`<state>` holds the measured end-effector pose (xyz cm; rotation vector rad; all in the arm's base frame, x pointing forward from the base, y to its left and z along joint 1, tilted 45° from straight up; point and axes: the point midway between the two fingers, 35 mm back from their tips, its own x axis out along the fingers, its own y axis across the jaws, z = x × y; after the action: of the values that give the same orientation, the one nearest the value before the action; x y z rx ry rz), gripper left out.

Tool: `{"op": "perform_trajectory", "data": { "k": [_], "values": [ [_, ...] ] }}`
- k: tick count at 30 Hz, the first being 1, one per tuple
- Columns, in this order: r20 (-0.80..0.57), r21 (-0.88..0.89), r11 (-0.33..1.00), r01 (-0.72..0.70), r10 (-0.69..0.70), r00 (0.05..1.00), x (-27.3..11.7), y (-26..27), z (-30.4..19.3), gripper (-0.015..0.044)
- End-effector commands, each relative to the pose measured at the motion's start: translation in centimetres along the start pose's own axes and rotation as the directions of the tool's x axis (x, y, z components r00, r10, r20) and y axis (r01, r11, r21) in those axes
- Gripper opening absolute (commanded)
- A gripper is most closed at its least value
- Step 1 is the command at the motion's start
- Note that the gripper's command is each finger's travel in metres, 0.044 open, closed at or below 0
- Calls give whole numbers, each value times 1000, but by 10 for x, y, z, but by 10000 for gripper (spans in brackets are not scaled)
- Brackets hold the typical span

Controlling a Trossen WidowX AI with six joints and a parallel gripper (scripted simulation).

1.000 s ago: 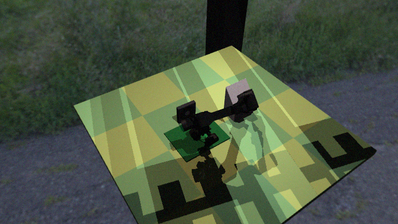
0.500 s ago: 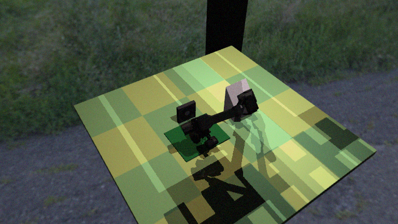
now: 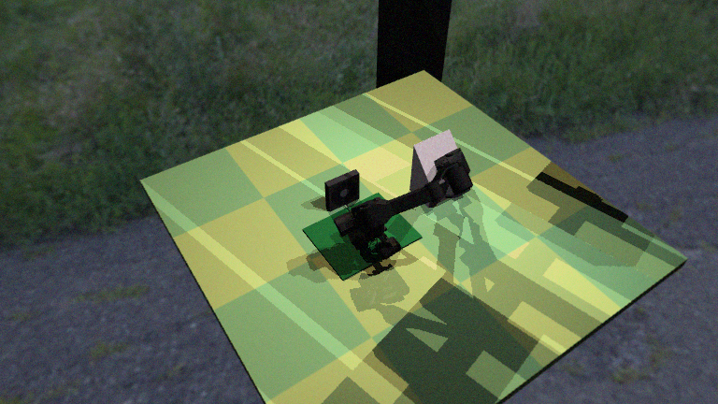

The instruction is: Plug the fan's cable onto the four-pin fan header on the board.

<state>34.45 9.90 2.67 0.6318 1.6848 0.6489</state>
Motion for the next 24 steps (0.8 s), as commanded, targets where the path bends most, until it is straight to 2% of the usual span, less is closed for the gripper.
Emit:
{"op": "perform_trajectory", "data": {
  "k": [1, 3, 24],
  "values": [
    [1, -1, 1000, 0, 0, 1000, 0, 0, 0, 283],
    [1, -1, 1000, 0, 0, 1000, 0, 0, 0, 230],
    [1, -1, 1000, 0, 0, 1000, 0, 0, 0, 90]
  ]
}}
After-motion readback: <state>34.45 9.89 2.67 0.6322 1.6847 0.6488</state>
